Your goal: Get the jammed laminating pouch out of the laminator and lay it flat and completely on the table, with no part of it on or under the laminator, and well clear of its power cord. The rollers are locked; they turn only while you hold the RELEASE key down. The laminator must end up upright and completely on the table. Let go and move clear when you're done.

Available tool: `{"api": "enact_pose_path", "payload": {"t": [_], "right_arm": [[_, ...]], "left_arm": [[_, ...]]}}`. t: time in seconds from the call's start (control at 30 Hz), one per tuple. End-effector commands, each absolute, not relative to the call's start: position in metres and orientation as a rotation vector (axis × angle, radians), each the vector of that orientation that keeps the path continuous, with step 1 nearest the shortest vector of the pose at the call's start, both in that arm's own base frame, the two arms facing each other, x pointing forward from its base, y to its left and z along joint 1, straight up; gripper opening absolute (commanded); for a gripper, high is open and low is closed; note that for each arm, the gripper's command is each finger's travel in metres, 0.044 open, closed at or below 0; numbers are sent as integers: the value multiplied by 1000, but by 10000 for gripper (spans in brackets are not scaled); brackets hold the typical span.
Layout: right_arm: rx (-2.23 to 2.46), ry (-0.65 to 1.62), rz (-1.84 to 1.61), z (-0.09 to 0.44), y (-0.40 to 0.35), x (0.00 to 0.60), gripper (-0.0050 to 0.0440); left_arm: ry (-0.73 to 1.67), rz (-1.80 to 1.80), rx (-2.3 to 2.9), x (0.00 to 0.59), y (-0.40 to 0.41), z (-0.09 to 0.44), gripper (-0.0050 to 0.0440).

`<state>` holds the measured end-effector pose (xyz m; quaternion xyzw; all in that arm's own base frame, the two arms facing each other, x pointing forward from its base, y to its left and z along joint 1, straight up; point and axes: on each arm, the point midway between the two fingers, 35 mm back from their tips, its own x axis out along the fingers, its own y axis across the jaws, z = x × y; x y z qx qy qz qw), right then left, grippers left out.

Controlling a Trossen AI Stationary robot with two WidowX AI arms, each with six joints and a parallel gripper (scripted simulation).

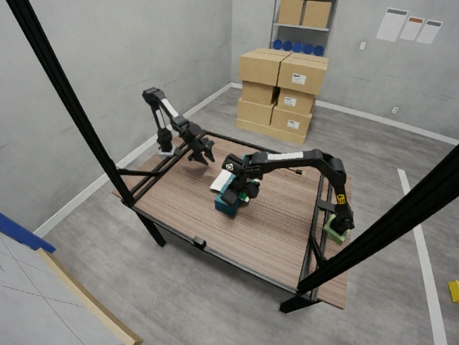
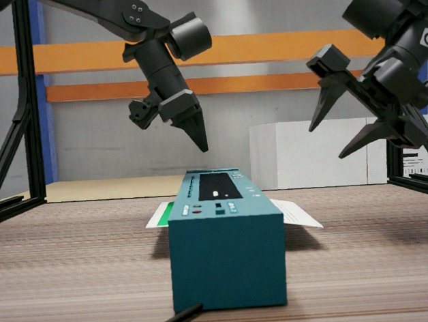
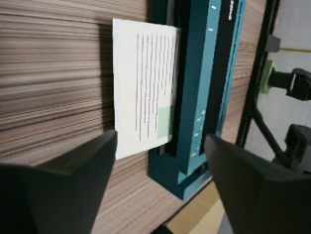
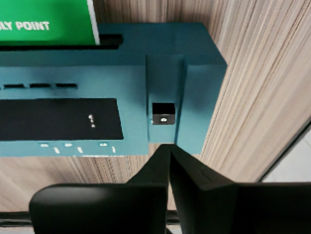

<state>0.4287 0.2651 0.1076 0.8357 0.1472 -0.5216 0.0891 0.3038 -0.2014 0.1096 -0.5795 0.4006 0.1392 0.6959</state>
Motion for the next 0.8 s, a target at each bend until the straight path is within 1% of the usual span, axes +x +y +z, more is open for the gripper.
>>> {"api": "enact_pose_path", "payload": {"t": [0.0, 0.53, 0.73, 0.77], "right_arm": [[2495, 451, -1535, 114, 266, 428, -50], [2515, 450, -1521, 113, 267, 432, -50], [2495, 451, -1535, 59, 271, 442, -50], [2495, 451, -1535, 59, 271, 442, -50]], "left_arm": [[882, 293, -1307, 306, -203, 118, 266], [882, 293, -1307, 306, -203, 118, 266], [882, 293, -1307, 306, -203, 118, 266], [882, 293, -1307, 306, -203, 118, 266]]}}
